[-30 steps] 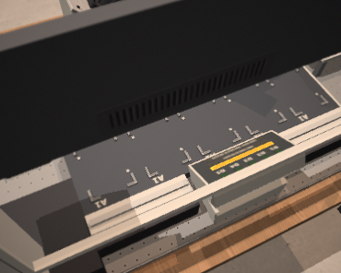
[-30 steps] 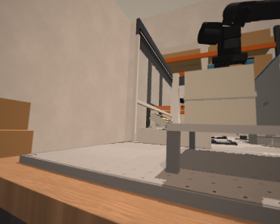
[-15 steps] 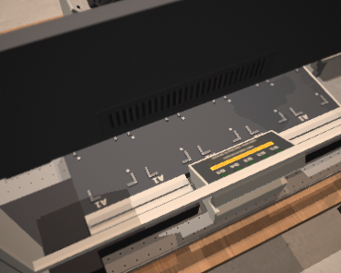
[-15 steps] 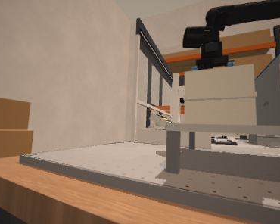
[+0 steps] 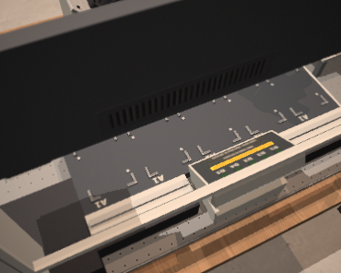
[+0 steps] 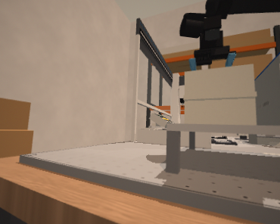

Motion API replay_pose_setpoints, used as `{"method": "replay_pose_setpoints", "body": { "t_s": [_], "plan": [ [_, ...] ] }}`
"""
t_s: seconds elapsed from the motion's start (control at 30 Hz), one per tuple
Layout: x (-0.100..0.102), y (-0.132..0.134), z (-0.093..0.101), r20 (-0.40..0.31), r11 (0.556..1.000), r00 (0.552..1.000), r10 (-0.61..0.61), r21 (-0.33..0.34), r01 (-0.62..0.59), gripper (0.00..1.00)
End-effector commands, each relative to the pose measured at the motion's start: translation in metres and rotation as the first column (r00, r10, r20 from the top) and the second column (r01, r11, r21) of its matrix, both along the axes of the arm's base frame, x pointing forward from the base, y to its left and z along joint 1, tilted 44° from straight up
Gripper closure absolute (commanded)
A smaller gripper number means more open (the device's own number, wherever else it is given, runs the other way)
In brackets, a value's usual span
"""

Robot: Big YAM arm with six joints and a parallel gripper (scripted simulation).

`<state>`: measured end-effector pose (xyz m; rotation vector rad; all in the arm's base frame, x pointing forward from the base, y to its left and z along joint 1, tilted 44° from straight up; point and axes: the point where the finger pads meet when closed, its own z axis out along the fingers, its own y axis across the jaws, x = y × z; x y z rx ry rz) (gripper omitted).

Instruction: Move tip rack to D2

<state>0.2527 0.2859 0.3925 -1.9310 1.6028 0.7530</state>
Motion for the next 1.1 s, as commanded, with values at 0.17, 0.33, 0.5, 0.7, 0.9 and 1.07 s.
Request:
{"method": "replay_pose_setpoints", "body": {
  "t_s": [0.17,0.33,0.5,0.7,0.9,1.07],
  "plan": [
    [0.0,0.028,0.036,0.003,1.0,1.0,-0.018,0.018,0.018,1.0],
    [-0.006,0.043,0.052,-0.01,1.0,1.0,-0.018,0.01,0.018,1.0],
    [-0.009,0.061,0.07,-0.011,1.0,1.0,-0.018,0.012,0.018,1.0],
    [-0.012,0.074,0.084,-0.011,1.0,1.0,-0.018,0.014,0.018,1.0],
    [-0.007,0.068,0.068,-0.032,0.999,0.999,-0.036,-0.005,0.036,1.0],
    [-0.011,0.067,0.081,-0.001,1.0,1.0,-0.023,0.02,0.023,1.0]
  ]
}}
